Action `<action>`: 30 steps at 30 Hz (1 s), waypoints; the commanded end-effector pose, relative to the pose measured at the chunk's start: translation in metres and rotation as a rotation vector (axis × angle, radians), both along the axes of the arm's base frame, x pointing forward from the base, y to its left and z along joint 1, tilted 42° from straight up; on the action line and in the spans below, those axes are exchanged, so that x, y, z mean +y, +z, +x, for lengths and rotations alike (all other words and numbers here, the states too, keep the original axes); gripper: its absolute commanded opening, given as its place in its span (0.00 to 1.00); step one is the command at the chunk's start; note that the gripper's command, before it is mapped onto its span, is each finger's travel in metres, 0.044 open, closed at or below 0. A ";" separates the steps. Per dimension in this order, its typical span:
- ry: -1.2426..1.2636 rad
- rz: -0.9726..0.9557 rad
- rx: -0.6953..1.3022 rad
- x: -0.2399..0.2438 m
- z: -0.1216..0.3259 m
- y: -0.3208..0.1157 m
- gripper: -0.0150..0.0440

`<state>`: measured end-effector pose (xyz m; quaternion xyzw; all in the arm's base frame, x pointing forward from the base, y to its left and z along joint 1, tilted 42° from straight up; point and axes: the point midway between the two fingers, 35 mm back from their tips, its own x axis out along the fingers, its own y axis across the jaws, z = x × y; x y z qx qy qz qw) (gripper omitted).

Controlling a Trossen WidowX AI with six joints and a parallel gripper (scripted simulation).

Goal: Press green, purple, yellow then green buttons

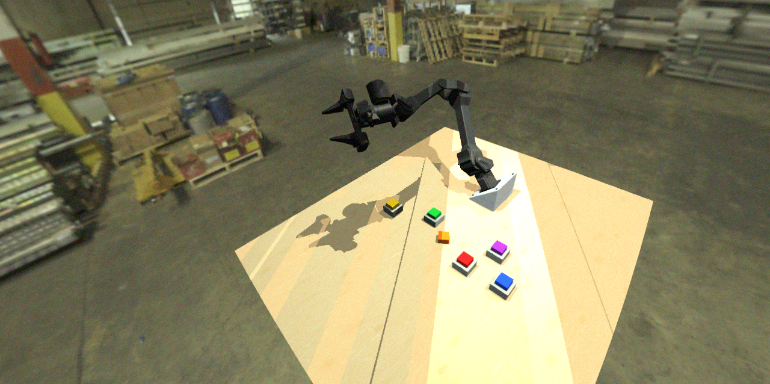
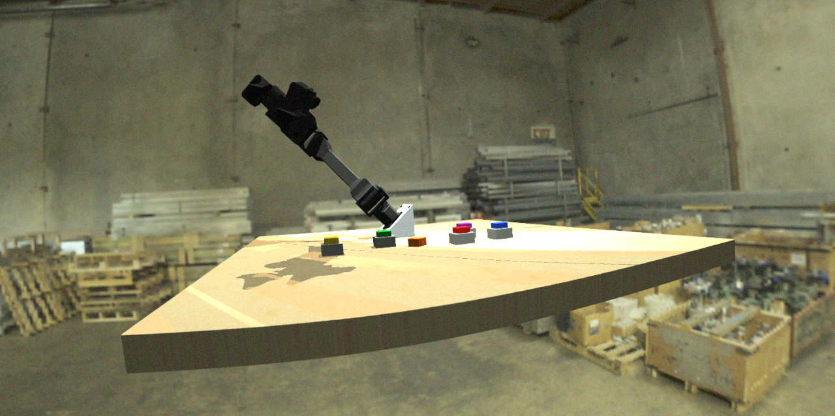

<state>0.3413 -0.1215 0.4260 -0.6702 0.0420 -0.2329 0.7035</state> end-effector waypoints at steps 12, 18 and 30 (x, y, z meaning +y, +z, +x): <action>-0.152 0.919 0.518 0.057 0.029 -0.202 0.93; -0.396 1.102 0.658 0.079 -0.002 -0.258 0.93; -0.987 1.106 0.718 0.100 -0.090 -0.302 0.93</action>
